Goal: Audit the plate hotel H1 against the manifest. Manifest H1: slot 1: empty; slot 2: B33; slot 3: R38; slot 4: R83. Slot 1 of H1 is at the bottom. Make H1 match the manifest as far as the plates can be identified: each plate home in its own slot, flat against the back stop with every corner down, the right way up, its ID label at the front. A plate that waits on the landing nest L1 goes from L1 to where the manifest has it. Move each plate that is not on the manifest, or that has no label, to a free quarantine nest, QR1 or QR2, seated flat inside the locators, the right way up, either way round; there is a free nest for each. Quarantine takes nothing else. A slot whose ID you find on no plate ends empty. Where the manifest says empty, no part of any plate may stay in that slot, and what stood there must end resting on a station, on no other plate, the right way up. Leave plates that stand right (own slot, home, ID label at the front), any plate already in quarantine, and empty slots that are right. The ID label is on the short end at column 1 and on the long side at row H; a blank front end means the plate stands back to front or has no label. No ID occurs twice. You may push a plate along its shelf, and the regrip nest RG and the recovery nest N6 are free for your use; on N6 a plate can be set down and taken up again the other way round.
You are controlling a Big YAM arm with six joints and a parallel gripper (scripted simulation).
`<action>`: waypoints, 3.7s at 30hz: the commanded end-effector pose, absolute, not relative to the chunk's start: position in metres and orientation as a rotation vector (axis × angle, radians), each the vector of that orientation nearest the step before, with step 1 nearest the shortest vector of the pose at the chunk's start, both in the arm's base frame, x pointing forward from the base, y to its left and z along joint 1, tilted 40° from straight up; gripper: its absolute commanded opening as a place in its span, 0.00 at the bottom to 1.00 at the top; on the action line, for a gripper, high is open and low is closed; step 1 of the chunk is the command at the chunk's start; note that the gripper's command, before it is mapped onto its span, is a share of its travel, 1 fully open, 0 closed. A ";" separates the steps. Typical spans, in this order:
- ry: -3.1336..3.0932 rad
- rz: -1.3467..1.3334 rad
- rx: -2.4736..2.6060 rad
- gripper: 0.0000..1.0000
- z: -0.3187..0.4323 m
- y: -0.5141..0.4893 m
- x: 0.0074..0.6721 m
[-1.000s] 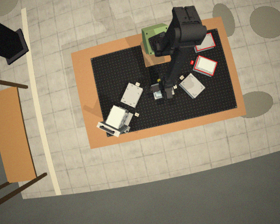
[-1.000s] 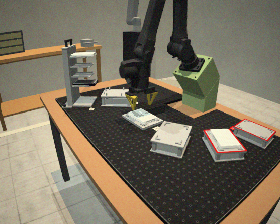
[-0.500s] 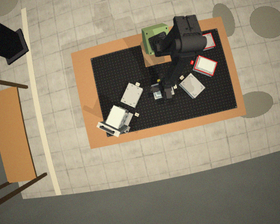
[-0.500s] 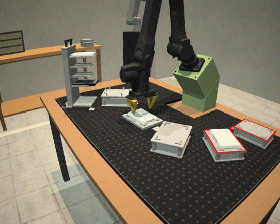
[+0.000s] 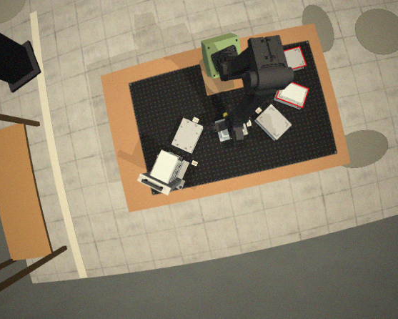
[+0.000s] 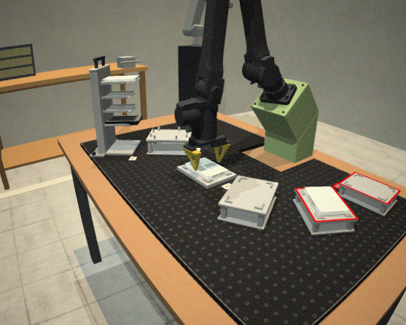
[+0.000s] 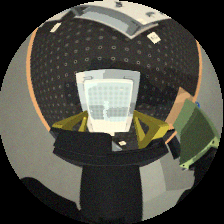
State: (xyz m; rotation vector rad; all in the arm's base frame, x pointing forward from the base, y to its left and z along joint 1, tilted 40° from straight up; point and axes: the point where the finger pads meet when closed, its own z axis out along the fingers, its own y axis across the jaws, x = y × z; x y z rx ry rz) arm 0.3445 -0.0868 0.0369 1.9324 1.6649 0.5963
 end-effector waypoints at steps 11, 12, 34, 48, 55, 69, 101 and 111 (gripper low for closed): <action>1.651 0.604 1.920 1.00 0.032 -0.090 0.357; 1.651 0.604 1.920 1.00 0.032 -0.090 0.357; 1.651 0.604 1.920 0.86 0.032 -0.090 0.357; 1.650 0.601 1.925 0.86 0.041 -0.089 0.346; 1.647 0.597 1.925 0.86 0.045 -0.091 0.342; 1.652 0.596 1.919 0.86 0.055 -0.089 0.335; 1.653 0.598 1.918 0.86 0.076 -0.085 0.317; 1.649 0.598 1.916 0.86 0.086 -0.086 0.312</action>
